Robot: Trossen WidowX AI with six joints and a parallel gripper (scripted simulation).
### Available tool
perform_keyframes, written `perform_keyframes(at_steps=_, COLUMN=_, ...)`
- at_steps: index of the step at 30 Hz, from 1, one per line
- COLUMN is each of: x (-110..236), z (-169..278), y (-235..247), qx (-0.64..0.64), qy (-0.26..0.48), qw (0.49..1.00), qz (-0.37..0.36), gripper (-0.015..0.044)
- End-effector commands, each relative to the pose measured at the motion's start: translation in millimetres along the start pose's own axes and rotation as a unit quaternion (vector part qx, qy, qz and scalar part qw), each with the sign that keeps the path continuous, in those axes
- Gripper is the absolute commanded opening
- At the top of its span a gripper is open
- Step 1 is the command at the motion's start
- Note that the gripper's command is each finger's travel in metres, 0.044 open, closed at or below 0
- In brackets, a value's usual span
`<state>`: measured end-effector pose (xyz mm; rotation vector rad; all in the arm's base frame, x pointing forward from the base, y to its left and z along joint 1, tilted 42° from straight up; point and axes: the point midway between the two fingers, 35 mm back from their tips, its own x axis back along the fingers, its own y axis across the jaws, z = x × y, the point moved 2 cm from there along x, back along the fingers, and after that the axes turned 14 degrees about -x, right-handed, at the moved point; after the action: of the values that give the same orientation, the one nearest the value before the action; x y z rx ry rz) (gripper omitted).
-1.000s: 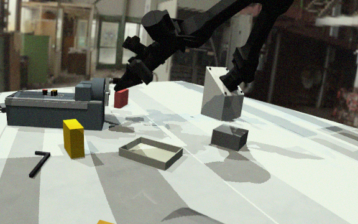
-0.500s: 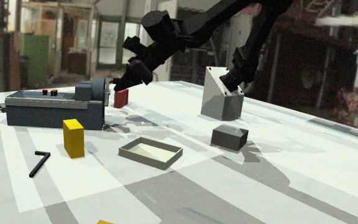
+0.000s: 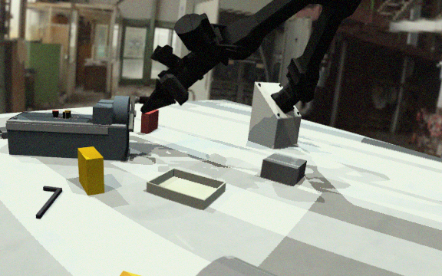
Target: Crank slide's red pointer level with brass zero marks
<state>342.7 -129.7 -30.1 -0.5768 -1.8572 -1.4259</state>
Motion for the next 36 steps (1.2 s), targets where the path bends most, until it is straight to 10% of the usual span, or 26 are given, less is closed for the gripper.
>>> perform_keyframes(at_steps=1, x=-2.6, z=0.7, y=-8.5, qx=-0.003, qy=-0.001, qw=1.0, qz=0.011, gripper=0.0)
perform_keyframes(at_steps=36, x=-9.6, z=5.4, y=-17.1, qx=-0.003, qy=-0.001, qw=1.0, qz=0.011, gripper=0.0)
